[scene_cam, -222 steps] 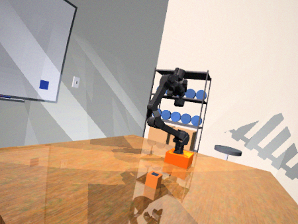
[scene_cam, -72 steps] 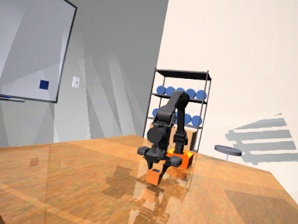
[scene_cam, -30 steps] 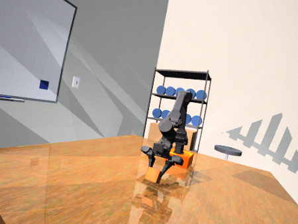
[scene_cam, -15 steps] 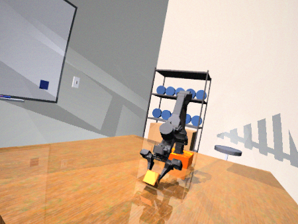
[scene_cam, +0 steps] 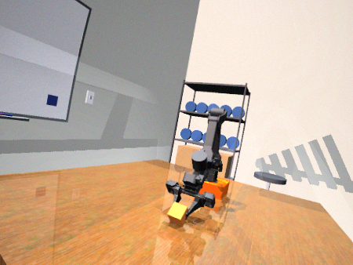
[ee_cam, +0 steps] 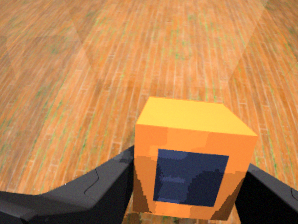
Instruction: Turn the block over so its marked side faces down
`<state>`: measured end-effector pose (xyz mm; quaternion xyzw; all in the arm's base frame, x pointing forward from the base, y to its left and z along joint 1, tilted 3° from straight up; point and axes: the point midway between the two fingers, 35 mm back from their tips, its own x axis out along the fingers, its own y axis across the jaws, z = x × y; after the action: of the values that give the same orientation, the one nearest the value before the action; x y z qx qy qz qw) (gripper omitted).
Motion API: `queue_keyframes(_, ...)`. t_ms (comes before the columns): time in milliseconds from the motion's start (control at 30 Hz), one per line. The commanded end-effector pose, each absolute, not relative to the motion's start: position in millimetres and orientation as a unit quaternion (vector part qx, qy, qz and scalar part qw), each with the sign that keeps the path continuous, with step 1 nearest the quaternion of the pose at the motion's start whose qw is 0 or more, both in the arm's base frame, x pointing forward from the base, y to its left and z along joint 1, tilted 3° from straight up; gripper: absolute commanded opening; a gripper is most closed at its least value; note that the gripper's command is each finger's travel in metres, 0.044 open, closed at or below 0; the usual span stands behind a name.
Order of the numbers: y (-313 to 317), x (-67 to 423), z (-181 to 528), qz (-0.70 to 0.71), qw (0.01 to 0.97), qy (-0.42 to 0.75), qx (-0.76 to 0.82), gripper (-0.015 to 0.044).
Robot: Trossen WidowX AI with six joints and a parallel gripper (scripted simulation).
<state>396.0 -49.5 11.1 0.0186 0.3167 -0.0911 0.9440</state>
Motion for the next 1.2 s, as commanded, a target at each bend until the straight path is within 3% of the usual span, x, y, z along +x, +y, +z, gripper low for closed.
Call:
queue_keyframes(0,-49.6,389.8,4.7,-0.093,0.952,0.292,0.013,0.0)
queue_keyframes(300,-48.9,379.4,7.5,-0.095,0.968,0.234,0.007,0.0)
queue_keyframes(1000,-48.7,378.6,10.8,-0.095,0.971,0.219,0.006,0.0)
queue_keyframes(1167,-48.7,378.6,10.8,-0.095,0.971,0.219,0.006,0.0131)
